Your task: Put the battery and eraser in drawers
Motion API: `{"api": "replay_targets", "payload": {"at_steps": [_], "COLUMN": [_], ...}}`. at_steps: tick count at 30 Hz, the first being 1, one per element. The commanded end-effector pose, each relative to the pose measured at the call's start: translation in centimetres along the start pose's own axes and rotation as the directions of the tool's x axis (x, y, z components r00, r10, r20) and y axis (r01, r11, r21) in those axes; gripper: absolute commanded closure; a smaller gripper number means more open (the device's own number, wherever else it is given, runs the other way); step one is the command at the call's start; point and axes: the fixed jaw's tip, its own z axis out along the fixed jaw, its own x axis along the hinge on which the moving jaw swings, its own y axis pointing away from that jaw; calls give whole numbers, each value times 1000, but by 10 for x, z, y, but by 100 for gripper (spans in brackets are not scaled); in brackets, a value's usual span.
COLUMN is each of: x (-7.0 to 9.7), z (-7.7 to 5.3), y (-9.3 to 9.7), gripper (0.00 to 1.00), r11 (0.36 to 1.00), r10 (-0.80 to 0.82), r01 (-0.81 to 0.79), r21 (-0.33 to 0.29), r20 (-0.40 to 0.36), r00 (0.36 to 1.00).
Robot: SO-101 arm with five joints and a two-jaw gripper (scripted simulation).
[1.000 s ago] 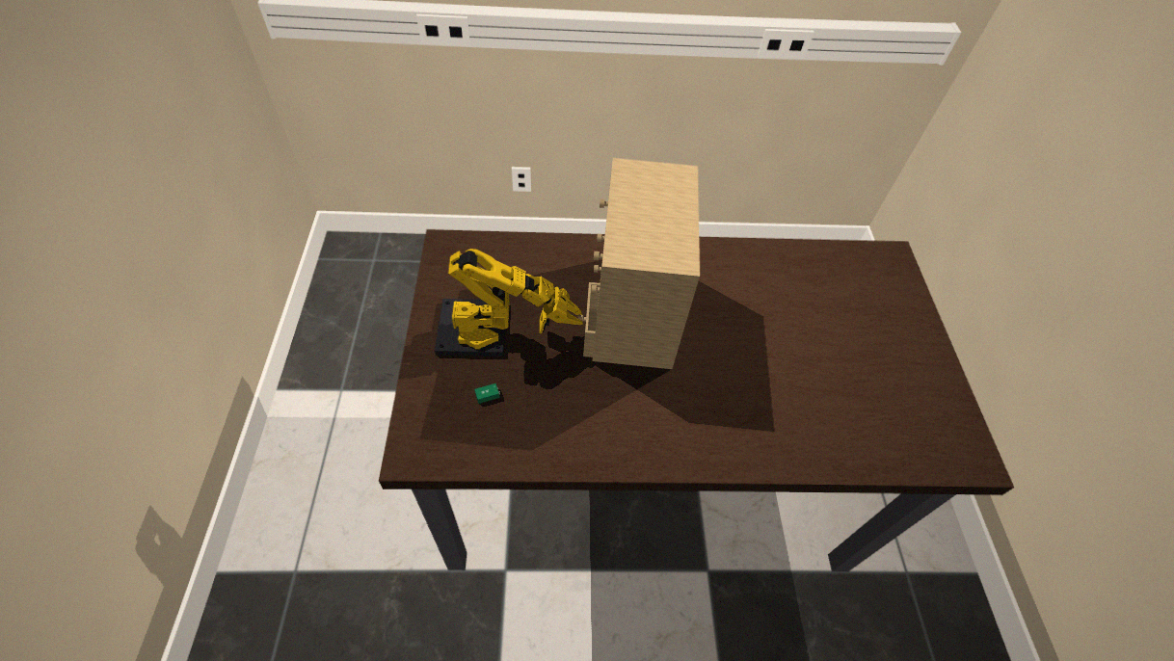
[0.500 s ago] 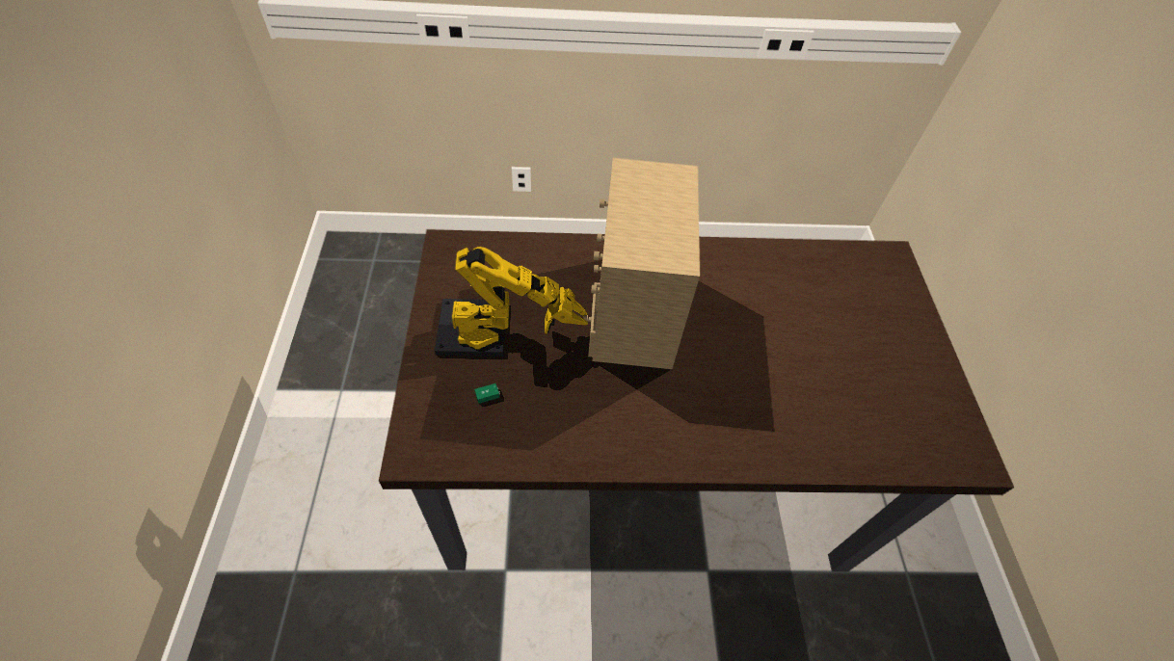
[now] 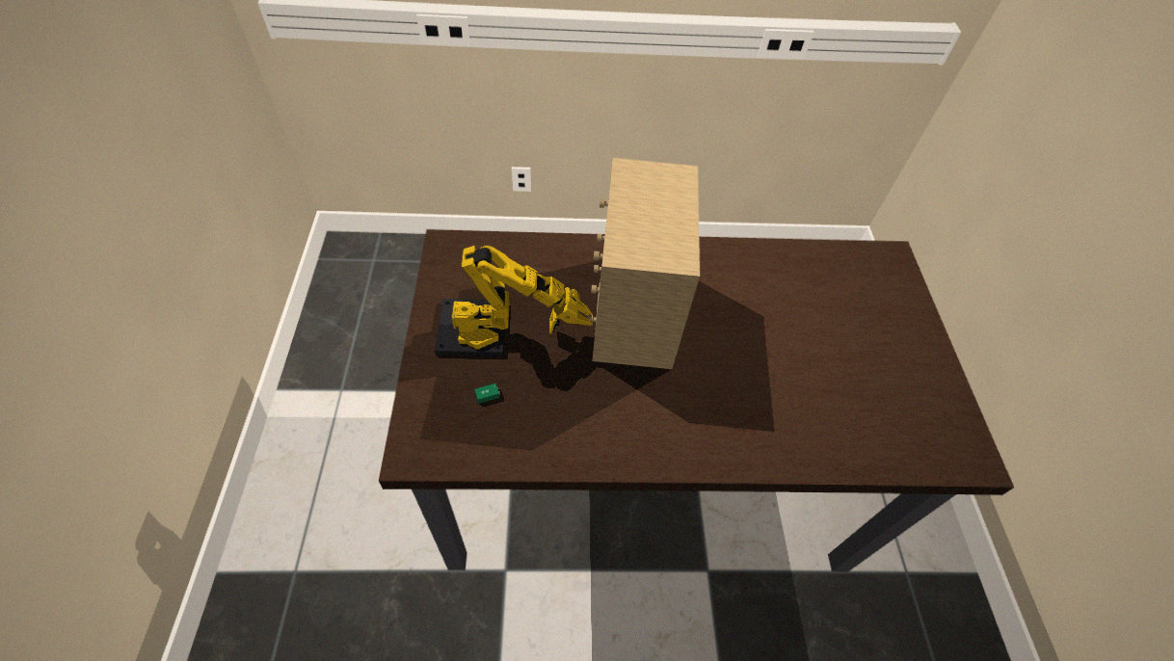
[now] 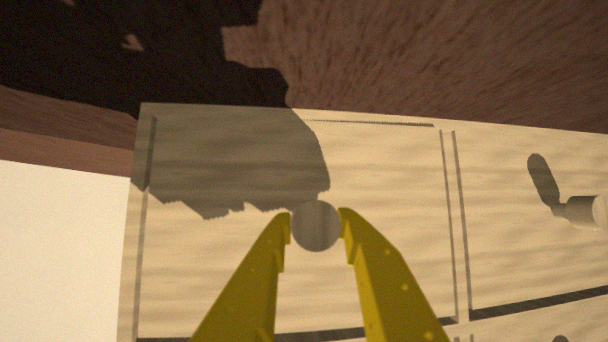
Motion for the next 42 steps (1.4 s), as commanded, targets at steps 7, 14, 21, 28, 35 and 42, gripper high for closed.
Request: {"api": "replay_targets", "payload": {"at_steps": [7,14,21,28,35,42], "x": [2,3,3,3,2,0], "z": [2,3,3,3,2,1], "y": [0,0,0,0,0,-1], "gripper": [100,100,100,100,100,100], "r11": [1000,1000,1000,1000,1000,1000], "r10": [16,16,16,16,12,5], "r01": [-16,-16,-16,-16,-12,-5], "r21": [3,3,3,3,4,5], "r20": [-2,-2,-2,-2,0,3], "r00": [1000,1000,1000,1000,1000,1000]}}
